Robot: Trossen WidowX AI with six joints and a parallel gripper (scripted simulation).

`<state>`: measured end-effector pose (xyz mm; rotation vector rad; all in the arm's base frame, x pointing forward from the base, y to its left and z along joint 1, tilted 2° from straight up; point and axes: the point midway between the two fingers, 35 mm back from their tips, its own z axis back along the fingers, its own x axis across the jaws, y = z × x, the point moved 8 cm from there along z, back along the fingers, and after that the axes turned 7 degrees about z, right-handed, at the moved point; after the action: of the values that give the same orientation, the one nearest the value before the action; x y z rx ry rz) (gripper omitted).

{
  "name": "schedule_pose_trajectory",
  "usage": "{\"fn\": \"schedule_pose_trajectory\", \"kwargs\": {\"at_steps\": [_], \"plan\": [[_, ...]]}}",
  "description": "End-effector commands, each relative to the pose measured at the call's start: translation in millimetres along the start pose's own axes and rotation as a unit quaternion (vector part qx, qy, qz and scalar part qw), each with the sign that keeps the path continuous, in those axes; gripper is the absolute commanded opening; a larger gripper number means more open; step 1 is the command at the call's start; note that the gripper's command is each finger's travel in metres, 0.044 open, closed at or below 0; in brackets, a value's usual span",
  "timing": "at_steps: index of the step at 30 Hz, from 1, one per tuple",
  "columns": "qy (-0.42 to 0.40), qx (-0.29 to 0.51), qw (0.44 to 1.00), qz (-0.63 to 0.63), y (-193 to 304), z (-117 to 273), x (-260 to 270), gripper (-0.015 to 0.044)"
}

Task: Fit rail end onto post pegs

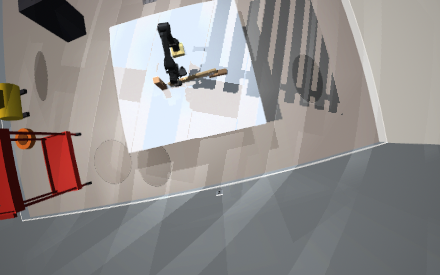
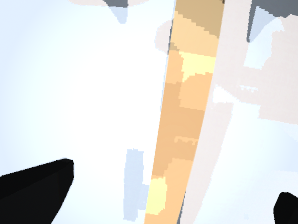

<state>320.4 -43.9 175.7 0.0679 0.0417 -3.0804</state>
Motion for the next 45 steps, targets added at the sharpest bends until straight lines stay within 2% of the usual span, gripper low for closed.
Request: {"fn": "schedule_pose_trajectory", "kwargs": {"at_steps": [1,40,45], "plan": [[-0.005,-0.003,1.000,0.002,0,-8,1,0.0440],[-0.005,-0.003,1.000,0.002,-1,-67,3,0.0440],[-0.005,-0.003,1.000,0.002,-1,-67,3,0.0309]]}}
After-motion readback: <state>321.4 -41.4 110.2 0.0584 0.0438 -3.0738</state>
